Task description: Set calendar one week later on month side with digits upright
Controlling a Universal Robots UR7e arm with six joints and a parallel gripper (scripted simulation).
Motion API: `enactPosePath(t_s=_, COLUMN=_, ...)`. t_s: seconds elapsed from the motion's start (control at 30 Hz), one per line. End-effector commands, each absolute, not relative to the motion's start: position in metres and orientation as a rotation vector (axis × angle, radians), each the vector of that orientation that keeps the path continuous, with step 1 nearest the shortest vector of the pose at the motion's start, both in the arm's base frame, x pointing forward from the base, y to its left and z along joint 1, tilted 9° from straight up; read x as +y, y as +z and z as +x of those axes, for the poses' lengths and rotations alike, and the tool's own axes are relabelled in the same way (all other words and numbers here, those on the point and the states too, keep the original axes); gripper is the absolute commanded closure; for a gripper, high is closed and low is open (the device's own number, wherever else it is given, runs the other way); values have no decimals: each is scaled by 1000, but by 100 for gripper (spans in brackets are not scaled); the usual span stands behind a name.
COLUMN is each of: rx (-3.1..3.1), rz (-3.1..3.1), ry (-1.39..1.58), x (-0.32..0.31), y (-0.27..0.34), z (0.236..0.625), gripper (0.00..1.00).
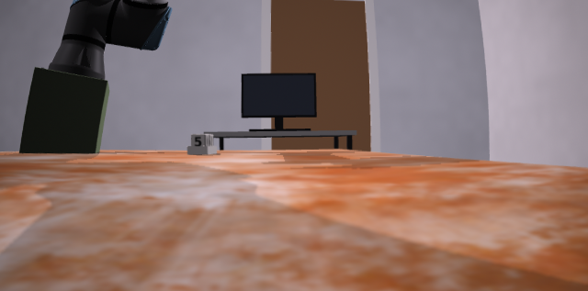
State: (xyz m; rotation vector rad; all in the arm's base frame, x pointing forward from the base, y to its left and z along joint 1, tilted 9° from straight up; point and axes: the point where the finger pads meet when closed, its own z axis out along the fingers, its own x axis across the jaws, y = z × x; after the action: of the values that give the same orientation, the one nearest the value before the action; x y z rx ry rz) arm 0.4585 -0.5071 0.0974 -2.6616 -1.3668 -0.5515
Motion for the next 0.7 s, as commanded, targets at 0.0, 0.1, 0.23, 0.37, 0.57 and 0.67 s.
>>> enactPosePath(t_s=0.0, rx=-1450, rz=-2633, ry=-521, x=-462, y=101, z=470, gripper=0)
enactPosePath(t_s=0.1, rx=-1522, rz=-2605, ry=-494, x=-421, y=102, z=477, gripper=0)
enactPosePath(t_s=0.23, rx=-1618, rz=-2566, ry=-459, x=-366, y=101, z=480, gripper=0)
enactPosePath(t_s=0.37, rx=-1712, rz=-2525, ry=-426, x=-312, y=99, z=478, gripper=0)
enactPosePath(t_s=0.57, rx=-1801, rz=-2483, ry=-395, x=-260, y=95, z=471, gripper=0)
enactPosePath(t_s=0.67, rx=-1865, rz=-2451, ry=-375, x=-224, y=91, z=462, gripper=0)
